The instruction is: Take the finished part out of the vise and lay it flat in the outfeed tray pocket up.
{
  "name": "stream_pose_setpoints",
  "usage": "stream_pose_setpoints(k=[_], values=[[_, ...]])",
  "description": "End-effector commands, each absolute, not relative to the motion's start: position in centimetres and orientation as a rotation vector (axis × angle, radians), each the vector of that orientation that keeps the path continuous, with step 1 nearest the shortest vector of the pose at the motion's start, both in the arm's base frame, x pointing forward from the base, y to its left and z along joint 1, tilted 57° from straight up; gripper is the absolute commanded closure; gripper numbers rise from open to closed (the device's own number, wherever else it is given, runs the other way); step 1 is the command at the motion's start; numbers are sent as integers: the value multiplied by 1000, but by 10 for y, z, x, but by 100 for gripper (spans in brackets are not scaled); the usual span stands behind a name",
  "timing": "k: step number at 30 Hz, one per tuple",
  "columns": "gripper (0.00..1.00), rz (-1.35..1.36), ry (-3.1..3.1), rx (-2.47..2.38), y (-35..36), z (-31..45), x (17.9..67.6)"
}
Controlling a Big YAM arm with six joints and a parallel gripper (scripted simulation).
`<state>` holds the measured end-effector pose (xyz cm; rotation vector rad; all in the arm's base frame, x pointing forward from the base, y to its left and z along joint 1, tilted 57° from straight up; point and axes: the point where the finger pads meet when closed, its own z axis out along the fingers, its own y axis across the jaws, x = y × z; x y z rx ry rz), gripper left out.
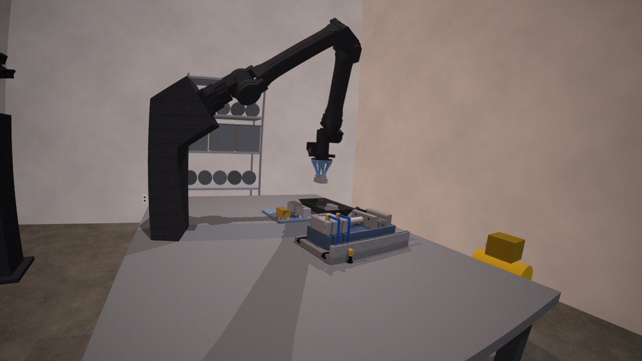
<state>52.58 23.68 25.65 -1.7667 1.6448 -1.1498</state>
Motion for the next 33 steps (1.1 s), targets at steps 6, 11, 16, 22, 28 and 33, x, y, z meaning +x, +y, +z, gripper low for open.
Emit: stream_pose_setpoints(k=[6,11,16,22,28,33], values=[[100,-1129,1606,-1771,256,266,515],[100,-1130,1597,-1777,260,259,522],[100,-1134,1590,-1763,257,267,527],[100,-1148,1625,-1749,242,261,541],[100,-1148,1628,-1760,239,251,547],[100,-1149,1623,-1750,239,251,556]])
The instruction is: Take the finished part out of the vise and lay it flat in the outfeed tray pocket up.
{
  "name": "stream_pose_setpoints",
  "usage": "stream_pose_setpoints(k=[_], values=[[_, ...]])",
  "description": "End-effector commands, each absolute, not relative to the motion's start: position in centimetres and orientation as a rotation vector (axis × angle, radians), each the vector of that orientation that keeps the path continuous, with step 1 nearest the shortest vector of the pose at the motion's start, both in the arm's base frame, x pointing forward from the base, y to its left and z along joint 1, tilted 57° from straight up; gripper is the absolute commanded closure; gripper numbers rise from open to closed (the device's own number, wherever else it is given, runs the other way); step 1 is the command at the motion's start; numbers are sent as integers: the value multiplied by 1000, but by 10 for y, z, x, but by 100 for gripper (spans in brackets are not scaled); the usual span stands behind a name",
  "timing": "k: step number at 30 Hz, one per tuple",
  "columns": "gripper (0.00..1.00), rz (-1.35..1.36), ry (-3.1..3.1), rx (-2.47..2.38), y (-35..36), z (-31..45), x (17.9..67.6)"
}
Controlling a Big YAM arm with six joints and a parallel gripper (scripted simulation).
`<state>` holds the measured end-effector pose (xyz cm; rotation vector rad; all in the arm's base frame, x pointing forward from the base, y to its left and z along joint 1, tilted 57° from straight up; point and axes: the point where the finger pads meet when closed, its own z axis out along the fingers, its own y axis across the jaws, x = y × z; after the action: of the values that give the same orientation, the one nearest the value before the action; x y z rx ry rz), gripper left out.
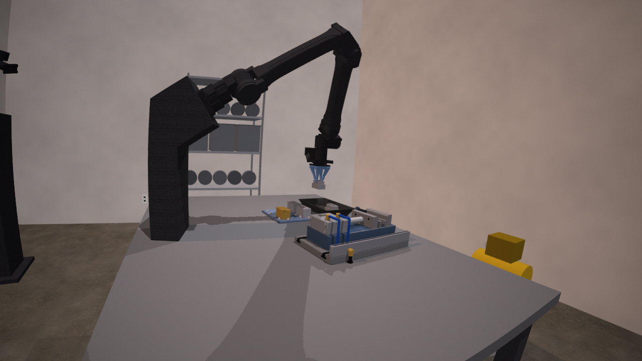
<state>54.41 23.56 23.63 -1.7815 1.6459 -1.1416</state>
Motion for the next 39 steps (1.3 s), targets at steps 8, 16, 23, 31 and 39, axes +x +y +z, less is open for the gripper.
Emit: stream_pose_setpoints(k=[8,16,23,31,39], values=[[100,-1142,1608,-1760,245,244,562],[100,-1150,1624,-1751,232,235,579],[100,-1148,1618,-1752,233,231,586],[100,-1148,1621,-1765,229,217,595],[100,-1153,1625,-1753,225,216,606]])
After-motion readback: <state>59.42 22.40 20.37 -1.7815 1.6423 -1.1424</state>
